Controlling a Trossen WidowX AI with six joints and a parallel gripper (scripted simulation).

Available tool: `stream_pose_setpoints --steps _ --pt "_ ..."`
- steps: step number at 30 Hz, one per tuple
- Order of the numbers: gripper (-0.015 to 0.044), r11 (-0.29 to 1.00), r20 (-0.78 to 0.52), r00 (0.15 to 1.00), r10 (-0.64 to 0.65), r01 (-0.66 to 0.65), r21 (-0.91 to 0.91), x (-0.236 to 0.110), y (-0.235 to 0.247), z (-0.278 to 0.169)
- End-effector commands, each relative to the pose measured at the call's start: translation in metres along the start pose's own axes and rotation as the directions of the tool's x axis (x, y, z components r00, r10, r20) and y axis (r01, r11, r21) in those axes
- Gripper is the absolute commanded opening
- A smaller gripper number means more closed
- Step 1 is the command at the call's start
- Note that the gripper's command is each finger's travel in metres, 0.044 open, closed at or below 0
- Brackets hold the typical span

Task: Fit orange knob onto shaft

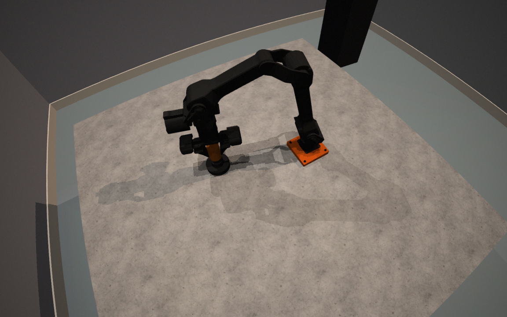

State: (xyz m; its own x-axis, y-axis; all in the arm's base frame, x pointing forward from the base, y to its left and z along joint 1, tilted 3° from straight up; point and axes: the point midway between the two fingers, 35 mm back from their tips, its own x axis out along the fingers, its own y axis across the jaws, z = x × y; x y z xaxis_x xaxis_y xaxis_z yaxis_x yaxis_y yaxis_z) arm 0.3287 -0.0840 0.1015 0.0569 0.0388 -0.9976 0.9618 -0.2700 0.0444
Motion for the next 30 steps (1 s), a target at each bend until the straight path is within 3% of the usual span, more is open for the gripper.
stream_pose_setpoints --steps 1,10,17,30 --pt "0.0 1.0 0.001 1.0 0.003 -0.003 0.003 0.0001 -0.0005 -0.0007" --pt "0.0 1.0 0.001 1.0 0.003 -0.003 0.012 -0.0049 0.0006 -0.0007" --pt "0.0 0.977 0.001 1.0 0.003 -0.003 0.211 -0.0045 0.0034 -0.0001" --pt "0.0 0.977 0.001 1.0 0.003 -0.003 0.211 -0.0014 0.001 0.0003"
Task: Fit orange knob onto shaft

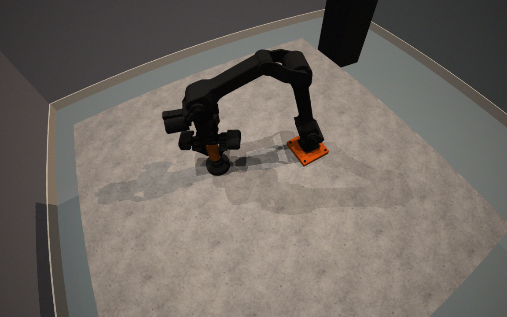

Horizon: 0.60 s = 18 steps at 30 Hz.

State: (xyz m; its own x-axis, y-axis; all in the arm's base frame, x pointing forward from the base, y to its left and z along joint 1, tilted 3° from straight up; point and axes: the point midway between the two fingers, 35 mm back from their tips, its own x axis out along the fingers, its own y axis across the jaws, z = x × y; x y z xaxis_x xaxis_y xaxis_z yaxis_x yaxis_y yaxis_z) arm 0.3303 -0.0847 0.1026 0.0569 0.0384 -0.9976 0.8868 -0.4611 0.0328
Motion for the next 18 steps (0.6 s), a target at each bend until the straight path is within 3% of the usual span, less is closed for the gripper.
stream_pose_setpoints --steps 1,18 --pt "0.0 1.0 0.0 1.0 0.003 -0.003 0.007 -0.0007 -0.0014 0.0003" --pt "0.0 1.0 0.0 1.0 0.003 -0.003 0.007 -0.0032 -0.0015 -0.0006"
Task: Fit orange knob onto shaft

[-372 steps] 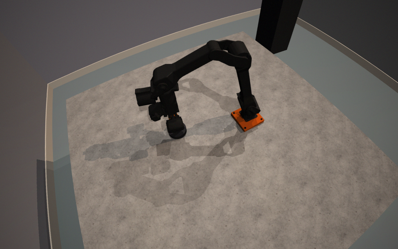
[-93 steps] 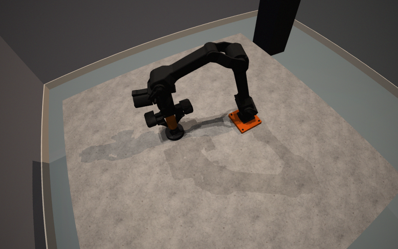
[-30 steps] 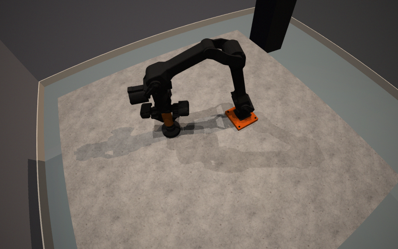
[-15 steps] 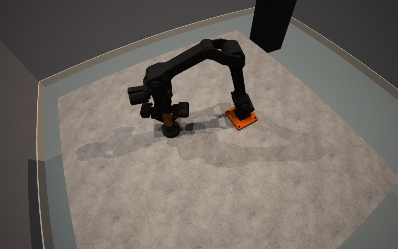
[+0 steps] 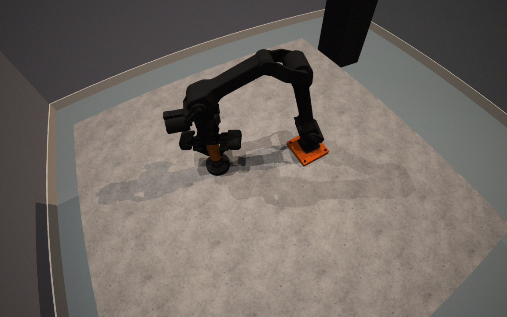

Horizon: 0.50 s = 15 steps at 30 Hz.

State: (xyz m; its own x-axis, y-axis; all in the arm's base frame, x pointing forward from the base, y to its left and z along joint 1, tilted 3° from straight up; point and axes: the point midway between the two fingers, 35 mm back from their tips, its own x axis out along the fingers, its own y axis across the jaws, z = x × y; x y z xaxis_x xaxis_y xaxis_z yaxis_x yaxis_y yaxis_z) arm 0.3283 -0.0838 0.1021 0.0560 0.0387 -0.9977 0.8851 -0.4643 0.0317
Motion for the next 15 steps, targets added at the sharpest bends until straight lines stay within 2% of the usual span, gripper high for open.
stream_pose_setpoints --steps 1,8,15 --pt "0.0 1.0 0.0 1.0 0.004 -0.004 0.003 -0.0042 0.0008 -0.0008" --pt "0.0 0.98 0.0 1.0 0.004 -0.004 0.2 -0.0047 0.0026 -0.0008" --pt "0.0 0.978 0.0 1.0 0.004 -0.004 0.211 -0.0011 0.0037 0.0001"
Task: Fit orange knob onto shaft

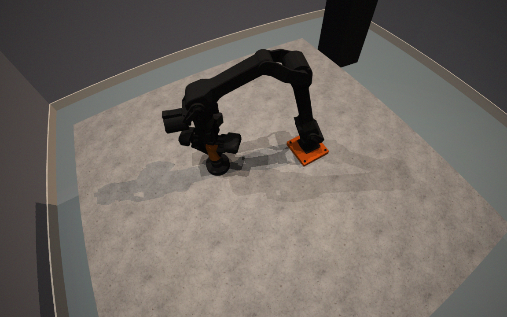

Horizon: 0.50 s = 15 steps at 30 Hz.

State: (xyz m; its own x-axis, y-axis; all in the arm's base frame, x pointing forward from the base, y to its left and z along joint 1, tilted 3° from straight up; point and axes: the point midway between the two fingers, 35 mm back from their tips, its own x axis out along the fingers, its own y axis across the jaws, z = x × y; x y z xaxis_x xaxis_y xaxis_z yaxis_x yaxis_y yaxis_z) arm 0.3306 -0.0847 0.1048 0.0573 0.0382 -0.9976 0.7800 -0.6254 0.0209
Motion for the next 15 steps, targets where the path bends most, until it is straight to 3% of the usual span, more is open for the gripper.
stream_pose_setpoints --steps 1,15 --pt "0.0 1.0 -0.001 1.0 0.002 -0.002 0.019 0.0018 0.0011 0.0004" --pt "0.0 1.0 -0.001 1.0 0.002 -0.002 0.019 0.0003 -0.0021 0.0004"
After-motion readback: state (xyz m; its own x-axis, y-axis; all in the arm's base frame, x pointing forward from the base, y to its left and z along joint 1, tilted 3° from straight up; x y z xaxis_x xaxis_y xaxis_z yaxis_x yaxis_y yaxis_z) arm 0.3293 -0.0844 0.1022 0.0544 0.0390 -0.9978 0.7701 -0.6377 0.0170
